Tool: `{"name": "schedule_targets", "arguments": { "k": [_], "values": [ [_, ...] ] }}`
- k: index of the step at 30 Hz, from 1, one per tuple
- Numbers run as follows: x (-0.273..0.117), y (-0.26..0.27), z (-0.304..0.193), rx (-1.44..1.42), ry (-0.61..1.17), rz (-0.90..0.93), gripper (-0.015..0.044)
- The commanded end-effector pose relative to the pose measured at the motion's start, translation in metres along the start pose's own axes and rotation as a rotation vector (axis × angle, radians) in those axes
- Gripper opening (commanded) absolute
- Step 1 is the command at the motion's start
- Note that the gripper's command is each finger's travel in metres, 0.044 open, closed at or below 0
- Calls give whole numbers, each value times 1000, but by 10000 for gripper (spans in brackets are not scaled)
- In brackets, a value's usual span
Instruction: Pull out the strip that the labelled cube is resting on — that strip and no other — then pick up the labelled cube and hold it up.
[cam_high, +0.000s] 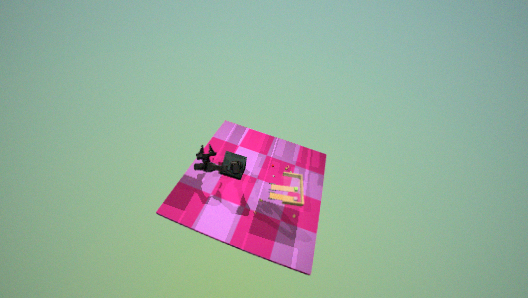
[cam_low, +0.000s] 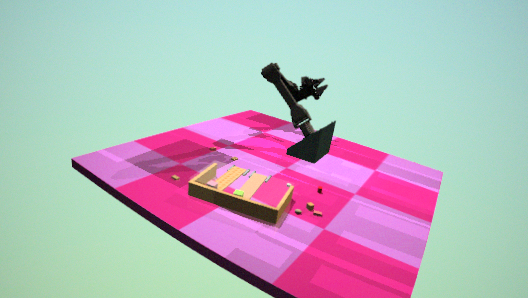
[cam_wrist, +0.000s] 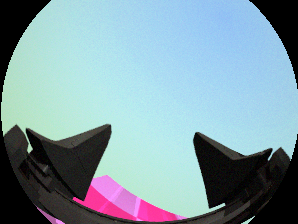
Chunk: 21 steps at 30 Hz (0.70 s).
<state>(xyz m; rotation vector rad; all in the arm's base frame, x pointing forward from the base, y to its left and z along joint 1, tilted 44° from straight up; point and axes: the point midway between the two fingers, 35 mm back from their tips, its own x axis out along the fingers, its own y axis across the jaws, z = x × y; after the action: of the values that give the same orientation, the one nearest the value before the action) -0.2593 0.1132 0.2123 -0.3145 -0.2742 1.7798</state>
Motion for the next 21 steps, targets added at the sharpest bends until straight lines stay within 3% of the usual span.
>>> {"name": "schedule_targets", "arguments": {
  "k": [1, 7, 14, 21],
  "values": [
    [-1, 1, 0, 1, -1, 5, 400],
    [-44, 32, 5, 44, -34, 231, 400],
    [-146, 67, 19, 87, -107, 631, 400],
    [-256, 65, 18, 97, -159, 1040, 400]
  ]
}}
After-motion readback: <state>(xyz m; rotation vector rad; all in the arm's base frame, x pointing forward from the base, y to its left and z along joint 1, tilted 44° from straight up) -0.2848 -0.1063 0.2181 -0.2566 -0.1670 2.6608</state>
